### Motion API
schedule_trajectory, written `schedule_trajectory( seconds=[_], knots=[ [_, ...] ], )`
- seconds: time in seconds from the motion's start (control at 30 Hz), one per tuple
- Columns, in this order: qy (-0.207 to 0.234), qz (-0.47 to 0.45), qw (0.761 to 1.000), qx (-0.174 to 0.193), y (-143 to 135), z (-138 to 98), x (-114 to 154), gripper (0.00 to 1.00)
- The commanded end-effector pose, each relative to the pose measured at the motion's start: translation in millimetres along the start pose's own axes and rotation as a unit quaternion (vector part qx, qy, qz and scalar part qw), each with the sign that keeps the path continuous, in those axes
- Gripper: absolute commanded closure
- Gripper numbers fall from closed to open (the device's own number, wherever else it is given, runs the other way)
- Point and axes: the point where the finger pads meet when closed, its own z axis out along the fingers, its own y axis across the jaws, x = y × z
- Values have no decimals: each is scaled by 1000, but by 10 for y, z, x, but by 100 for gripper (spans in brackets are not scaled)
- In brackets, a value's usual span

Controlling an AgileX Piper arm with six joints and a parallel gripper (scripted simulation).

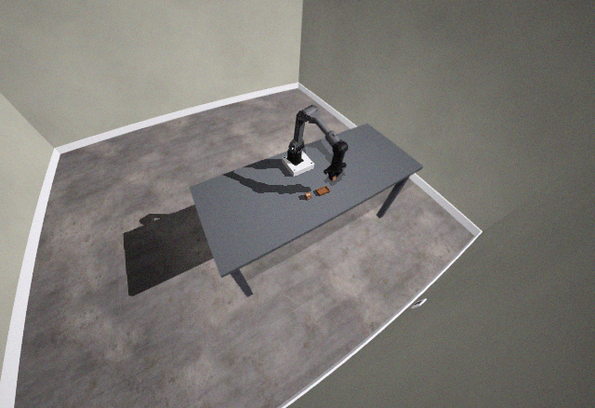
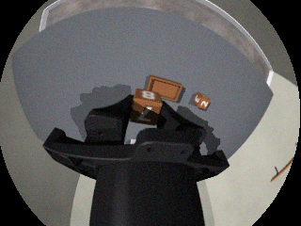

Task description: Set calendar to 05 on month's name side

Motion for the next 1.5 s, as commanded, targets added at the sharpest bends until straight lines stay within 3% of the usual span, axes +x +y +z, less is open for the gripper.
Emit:
schedule_trajectory(
  seconds=[0.0,0.03,0.13,0.23,0.27,0.6,0.67,0.8,0.93,1.1,1.47],
  knots=[
    [0,-80,997,-2,70,0,-9,63],
    [0,-124,992,-2,106,3,-9,63],
    [0,-126,992,-2,108,3,-9,63],
    [0,-254,967,-2,218,11,-6,63],
    [0,-256,967,-2,220,11,-6,63],
    [-1,-574,819,-2,520,35,24,63],
    [-1,-574,819,-2,520,35,24,63],
    [-1,-642,766,-1,593,42,35,63],
    [-1,-681,732,-1,637,42,43,63],
    [-1,-698,716,-1,654,44,47,63],
    [-1,-698,716,-1,655,44,48,63]
  ],
)
